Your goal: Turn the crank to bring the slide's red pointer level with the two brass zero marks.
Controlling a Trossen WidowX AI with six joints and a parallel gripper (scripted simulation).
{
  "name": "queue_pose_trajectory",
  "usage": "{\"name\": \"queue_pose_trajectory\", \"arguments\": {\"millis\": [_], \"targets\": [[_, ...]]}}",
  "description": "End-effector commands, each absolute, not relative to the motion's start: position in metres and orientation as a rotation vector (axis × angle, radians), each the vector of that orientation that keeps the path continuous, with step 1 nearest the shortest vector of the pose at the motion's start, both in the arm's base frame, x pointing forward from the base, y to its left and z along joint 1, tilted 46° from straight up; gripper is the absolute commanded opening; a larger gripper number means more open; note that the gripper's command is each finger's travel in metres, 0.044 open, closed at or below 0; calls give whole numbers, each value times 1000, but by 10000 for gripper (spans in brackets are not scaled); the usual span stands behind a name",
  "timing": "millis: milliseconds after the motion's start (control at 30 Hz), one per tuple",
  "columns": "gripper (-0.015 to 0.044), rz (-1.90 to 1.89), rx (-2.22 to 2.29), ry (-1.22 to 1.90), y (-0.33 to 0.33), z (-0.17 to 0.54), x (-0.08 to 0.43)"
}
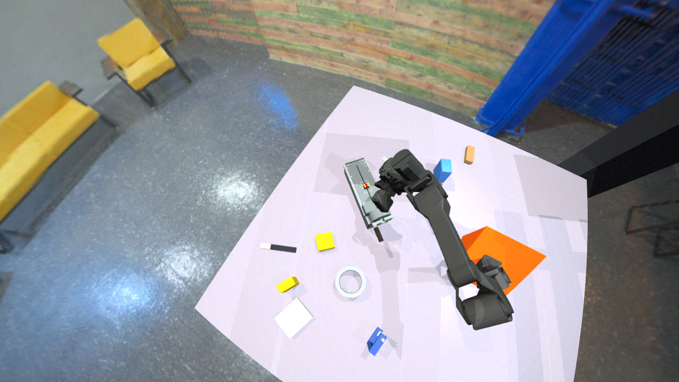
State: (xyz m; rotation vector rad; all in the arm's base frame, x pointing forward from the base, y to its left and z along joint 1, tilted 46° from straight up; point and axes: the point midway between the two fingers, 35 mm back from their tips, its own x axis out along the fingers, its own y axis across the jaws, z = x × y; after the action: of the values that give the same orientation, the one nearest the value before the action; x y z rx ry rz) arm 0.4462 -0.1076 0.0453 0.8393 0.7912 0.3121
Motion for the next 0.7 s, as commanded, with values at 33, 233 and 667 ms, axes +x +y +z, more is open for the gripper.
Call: {"name": "queue_pose_trajectory", "arguments": {"millis": [33, 233, 667], "targets": [[0, 312, 839, 791, -108, 45, 446], [79, 312, 839, 791, -108, 45, 446], [420, 312, 839, 791, -108, 45, 446]]}}
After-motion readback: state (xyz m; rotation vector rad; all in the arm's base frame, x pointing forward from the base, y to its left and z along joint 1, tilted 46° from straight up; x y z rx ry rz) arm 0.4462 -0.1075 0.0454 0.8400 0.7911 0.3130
